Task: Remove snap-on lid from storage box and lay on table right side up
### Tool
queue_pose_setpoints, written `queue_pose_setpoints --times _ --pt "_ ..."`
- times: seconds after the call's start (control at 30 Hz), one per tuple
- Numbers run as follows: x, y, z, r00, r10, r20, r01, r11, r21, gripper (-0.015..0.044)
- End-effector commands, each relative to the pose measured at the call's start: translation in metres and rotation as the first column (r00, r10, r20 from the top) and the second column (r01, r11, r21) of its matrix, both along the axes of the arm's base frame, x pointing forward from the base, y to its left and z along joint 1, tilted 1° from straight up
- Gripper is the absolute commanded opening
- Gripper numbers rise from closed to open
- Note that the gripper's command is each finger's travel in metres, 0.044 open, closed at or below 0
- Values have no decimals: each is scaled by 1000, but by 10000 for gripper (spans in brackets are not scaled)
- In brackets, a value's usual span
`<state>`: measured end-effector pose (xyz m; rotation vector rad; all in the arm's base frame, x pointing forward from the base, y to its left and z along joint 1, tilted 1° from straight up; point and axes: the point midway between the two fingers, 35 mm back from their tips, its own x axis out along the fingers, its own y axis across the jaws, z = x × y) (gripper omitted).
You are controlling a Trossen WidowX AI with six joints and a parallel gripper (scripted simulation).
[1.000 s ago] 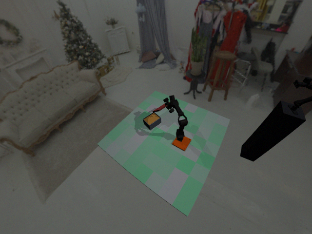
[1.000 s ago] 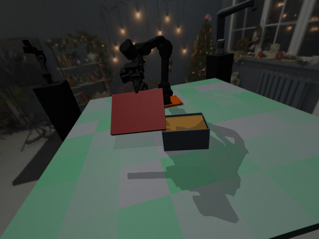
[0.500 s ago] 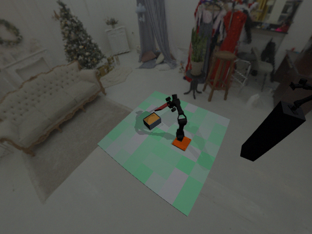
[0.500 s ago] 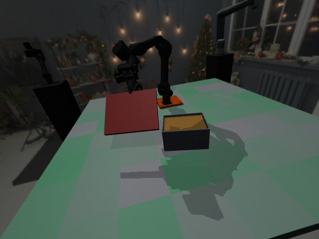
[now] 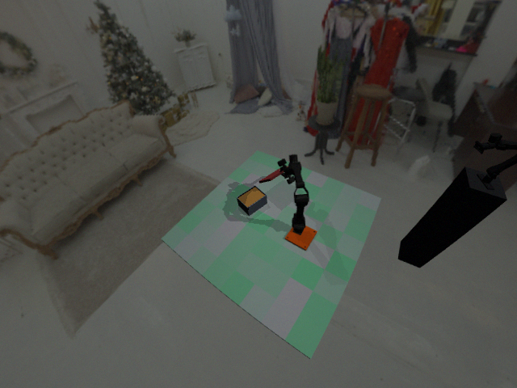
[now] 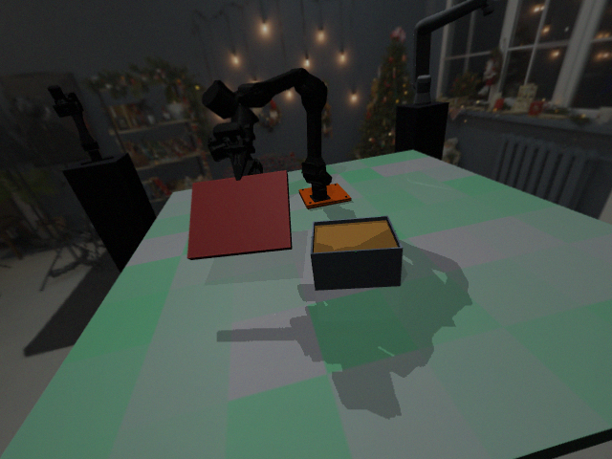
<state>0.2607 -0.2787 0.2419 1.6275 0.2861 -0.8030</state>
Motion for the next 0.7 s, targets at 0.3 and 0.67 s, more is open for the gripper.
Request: queue_pose_setpoints --times 0.3,0.67 --pt "-11 -24 7 1000 3 13 -3 1000 -19 0" --pt "-13 -27 7 1000 3 13 -3 1000 -19 0"
